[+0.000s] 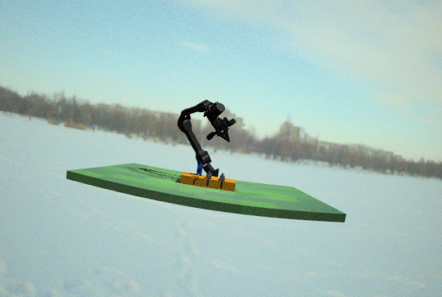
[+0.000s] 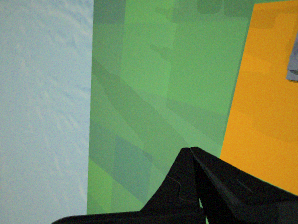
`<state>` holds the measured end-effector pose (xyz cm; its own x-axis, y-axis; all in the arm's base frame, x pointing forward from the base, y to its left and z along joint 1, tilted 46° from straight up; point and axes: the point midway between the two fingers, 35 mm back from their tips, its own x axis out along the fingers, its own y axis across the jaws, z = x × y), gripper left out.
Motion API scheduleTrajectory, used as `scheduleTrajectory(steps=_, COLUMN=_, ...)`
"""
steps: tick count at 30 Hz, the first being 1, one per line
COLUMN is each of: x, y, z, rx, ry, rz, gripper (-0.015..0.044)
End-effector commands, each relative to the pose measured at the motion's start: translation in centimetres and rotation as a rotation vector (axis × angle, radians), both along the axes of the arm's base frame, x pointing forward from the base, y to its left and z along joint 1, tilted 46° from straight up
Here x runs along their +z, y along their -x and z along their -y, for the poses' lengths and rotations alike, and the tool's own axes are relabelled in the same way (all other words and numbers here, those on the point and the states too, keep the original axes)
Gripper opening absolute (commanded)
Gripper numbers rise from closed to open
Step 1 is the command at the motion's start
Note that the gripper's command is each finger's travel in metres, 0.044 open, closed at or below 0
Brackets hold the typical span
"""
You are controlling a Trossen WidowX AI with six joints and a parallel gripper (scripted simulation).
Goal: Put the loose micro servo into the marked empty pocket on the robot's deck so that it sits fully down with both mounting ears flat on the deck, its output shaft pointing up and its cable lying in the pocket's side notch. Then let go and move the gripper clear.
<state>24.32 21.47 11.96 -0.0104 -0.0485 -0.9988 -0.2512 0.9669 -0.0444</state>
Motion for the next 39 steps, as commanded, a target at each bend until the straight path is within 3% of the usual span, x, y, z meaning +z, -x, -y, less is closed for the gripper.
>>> scheduleTrajectory(steps=1, x=-0.5, y=-1.7, z=4.0, rx=-0.040, ry=0.118, rz=0.040, gripper=0.0000)
scheduleTrajectory(steps=20, x=0.7, y=-4.9, z=23.4, rx=-0.190, ry=0.726, rz=0.104, gripper=0.0000)
scheduleTrajectory(steps=39, x=-0.5, y=-4.9, z=25.3, rx=-0.192, ry=0.747, rz=0.102, gripper=0.0000)
